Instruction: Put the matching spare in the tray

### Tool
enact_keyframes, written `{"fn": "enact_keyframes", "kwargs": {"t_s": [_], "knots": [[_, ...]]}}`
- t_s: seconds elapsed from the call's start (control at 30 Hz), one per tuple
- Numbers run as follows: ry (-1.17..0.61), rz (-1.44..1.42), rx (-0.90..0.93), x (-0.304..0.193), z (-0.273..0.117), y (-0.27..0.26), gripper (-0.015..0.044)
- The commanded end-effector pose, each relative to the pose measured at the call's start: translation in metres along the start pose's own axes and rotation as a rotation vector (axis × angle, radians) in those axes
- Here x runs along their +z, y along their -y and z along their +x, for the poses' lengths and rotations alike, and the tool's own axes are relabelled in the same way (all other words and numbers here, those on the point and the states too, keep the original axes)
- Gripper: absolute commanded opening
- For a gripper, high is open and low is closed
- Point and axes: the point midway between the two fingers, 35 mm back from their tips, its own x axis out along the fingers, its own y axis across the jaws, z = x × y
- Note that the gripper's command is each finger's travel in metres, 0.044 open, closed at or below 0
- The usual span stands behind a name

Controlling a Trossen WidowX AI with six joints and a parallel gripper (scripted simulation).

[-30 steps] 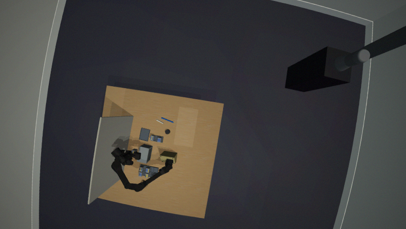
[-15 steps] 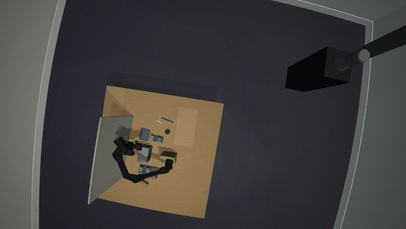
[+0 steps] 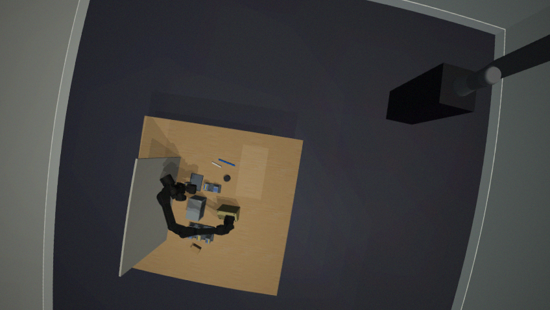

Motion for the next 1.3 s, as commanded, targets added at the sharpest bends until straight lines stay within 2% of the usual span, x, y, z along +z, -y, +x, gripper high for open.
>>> {"fn": "enact_keyframes", "kwargs": {"t_s": [0.0,1.27], "knots": [[-0.010,-0.013,-0.001,-0.004,0.000,0.001,0.0000],[-0.011,-0.013,-0.002,-0.007,0.036,0.005,0.0000]]}}
